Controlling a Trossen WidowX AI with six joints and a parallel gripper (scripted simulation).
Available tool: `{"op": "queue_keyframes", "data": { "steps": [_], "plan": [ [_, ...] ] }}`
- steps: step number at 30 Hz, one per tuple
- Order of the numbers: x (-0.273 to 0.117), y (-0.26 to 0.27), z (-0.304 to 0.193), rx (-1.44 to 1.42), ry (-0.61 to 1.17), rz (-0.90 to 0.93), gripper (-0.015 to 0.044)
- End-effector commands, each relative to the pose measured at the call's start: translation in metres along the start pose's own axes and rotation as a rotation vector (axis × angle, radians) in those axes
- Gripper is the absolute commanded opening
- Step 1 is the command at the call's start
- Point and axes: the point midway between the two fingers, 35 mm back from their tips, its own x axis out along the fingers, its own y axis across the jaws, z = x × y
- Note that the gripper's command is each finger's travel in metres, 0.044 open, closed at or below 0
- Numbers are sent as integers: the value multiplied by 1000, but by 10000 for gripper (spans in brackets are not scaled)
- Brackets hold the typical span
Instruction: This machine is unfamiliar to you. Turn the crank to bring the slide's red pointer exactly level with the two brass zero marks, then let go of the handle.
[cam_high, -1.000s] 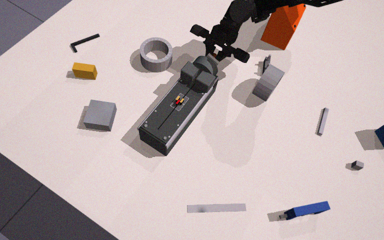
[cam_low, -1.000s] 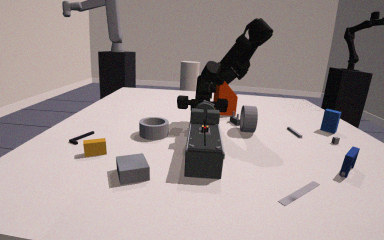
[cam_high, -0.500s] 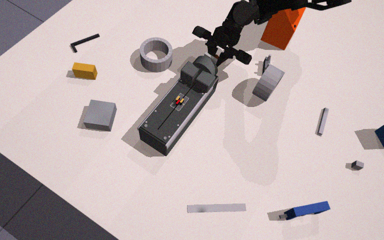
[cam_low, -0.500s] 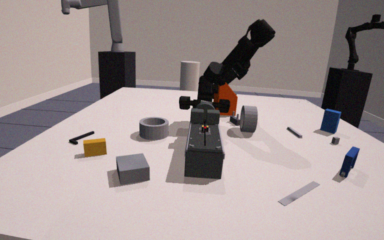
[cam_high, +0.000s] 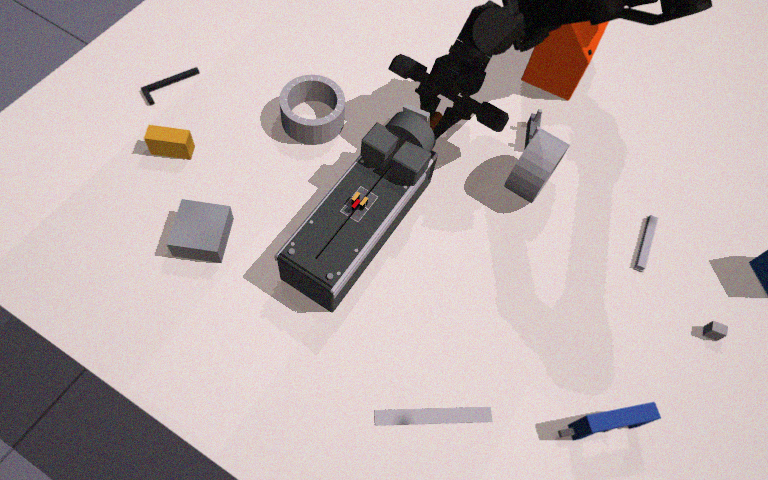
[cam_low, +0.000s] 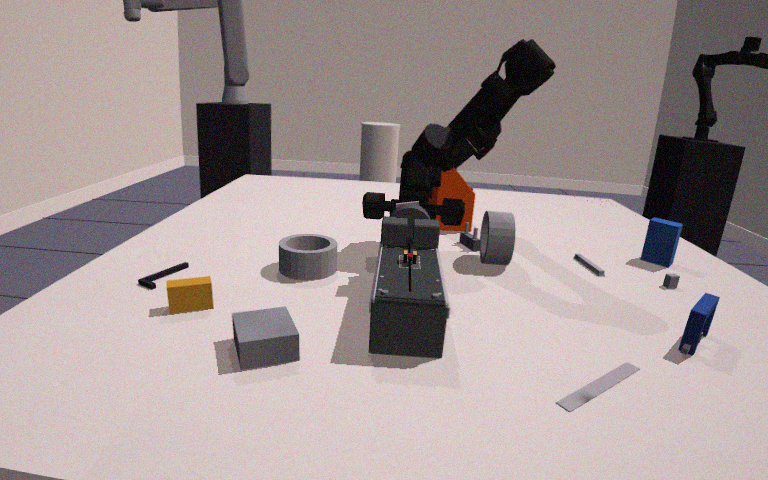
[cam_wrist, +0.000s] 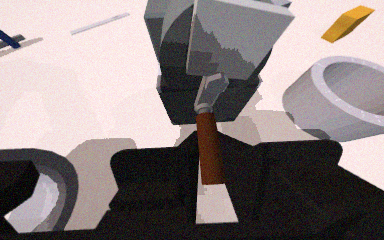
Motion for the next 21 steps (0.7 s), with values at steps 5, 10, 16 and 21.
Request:
{"op": "queue_keyframes", "data": {
  "steps": [5,10,16,21],
  "plan": [
    [-3,12,2,-8,3,18,0],
    [-5,16,4,-8,4,18,0],
    [-8,20,7,-8,4,18,0],
    [-11,22,10,-8,4,18,0]
  ]
}}
